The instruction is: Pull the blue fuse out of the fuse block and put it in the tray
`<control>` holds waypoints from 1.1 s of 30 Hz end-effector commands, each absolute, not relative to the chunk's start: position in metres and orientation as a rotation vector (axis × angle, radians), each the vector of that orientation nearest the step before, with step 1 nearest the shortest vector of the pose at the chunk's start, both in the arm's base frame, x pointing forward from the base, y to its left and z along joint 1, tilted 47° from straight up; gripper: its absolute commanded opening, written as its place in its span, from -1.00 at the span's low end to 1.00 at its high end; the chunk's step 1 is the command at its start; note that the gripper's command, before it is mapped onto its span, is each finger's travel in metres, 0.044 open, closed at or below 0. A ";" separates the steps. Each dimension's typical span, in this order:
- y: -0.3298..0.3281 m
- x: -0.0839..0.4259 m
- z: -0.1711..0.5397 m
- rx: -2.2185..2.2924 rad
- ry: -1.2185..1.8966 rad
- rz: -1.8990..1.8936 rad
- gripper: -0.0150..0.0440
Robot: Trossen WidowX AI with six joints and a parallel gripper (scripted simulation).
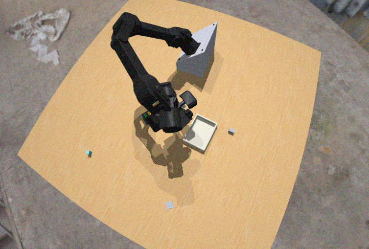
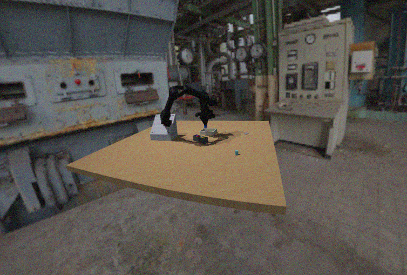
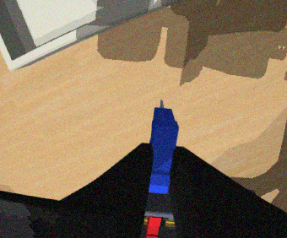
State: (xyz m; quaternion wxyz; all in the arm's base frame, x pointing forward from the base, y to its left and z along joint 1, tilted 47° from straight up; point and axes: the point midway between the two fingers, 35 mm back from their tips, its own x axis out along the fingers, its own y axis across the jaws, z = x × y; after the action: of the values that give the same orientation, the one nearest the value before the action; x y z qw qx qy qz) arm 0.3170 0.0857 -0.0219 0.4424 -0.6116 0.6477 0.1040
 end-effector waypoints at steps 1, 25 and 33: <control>0.101 0.316 -0.035 -1.513 1.605 0.259 -0.49; 0.153 0.300 -0.109 -1.517 1.608 0.244 -0.49; 0.144 0.302 -0.118 -1.517 1.608 0.244 -0.49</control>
State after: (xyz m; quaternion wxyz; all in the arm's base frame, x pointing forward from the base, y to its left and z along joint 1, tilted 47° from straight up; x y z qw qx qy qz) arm 0.3019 0.1474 -0.1150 0.4453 -0.6090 0.6491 0.0975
